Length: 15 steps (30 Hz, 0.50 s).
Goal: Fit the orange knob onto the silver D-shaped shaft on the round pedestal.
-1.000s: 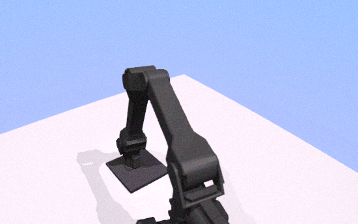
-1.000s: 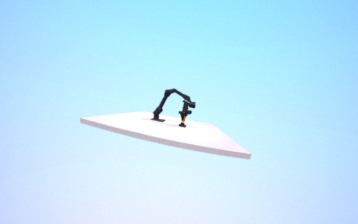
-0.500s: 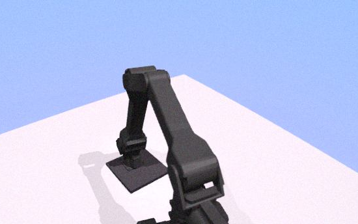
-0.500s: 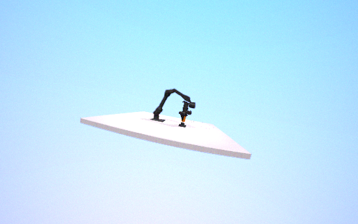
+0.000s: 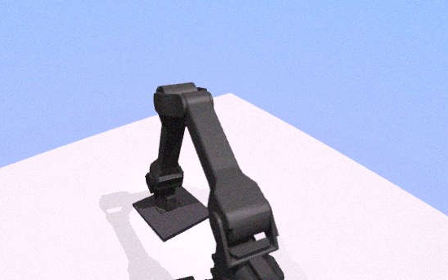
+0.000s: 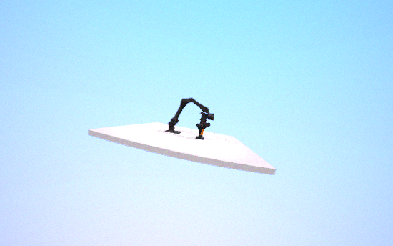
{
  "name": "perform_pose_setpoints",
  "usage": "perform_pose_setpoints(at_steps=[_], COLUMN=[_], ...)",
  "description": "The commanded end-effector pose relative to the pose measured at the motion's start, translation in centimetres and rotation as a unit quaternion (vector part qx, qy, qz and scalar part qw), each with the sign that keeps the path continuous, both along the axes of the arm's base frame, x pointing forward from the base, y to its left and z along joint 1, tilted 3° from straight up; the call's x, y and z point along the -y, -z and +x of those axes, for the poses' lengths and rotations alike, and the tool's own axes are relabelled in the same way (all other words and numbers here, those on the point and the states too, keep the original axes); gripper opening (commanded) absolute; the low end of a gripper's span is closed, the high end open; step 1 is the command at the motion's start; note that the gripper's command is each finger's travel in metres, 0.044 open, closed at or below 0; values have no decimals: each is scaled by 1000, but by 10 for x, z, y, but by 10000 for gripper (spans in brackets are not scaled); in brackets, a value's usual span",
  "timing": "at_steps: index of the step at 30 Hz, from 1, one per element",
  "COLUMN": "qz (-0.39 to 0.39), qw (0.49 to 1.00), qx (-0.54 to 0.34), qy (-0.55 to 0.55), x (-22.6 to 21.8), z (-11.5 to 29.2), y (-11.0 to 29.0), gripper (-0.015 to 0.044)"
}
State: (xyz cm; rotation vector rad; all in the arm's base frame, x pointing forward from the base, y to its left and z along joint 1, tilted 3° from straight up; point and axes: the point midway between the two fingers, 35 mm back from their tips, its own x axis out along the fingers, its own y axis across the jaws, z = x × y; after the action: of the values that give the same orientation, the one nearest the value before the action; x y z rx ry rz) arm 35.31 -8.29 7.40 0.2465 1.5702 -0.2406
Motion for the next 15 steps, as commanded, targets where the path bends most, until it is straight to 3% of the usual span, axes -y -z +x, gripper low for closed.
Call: perform_pose_setpoints(at_steps=[1,9,15], qz=[-1,0,0], qw=[1000,1000,1000], qx=[1,0,0], qy=[0,0,0], x=[0,0,0], z=[0,0,0], y=[3,2,2], gripper=[0,0,157])
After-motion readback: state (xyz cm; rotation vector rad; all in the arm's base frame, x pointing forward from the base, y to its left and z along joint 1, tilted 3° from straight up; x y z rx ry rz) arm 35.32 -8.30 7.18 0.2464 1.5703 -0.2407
